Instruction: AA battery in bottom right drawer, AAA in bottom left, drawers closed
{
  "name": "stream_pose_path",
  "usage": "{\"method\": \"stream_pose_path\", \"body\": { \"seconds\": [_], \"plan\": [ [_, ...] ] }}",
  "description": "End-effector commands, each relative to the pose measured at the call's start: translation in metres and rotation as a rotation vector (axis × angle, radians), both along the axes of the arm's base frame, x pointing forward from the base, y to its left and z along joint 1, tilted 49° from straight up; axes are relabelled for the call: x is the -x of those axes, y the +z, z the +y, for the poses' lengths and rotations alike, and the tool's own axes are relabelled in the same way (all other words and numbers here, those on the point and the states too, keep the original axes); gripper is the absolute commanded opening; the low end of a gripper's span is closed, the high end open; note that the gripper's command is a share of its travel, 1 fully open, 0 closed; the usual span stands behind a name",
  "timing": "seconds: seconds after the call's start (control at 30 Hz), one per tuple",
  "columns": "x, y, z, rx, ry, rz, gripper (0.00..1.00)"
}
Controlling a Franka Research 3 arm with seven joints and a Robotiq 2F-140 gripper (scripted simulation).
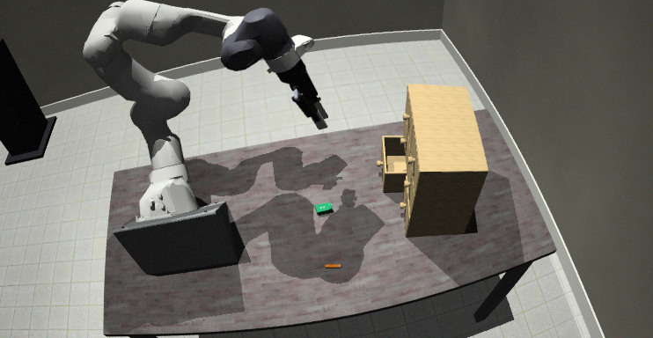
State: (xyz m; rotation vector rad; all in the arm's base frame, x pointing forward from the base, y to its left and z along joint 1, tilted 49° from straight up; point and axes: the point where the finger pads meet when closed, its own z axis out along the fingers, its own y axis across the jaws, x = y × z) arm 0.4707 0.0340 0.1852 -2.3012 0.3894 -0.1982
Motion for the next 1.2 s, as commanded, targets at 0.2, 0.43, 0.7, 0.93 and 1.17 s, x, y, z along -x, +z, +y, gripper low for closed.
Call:
{"method": "stream_pose_path", "body": {
  "seconds": [0.2,0.43,0.7,0.93,1.17],
  "plan": [
    [0.041,0.004,0.004,-0.040,0.186,0.157,0.20],
    [0.048,0.011,-0.002,-0.058,0.245,0.211,0.20],
    [0.051,0.013,-0.004,-0.064,0.267,0.230,0.20],
    [0.051,0.014,-0.004,-0.066,0.272,0.234,0.20],
    [0.051,0.014,-0.004,-0.066,0.272,0.234,0.20]
  ]
}}
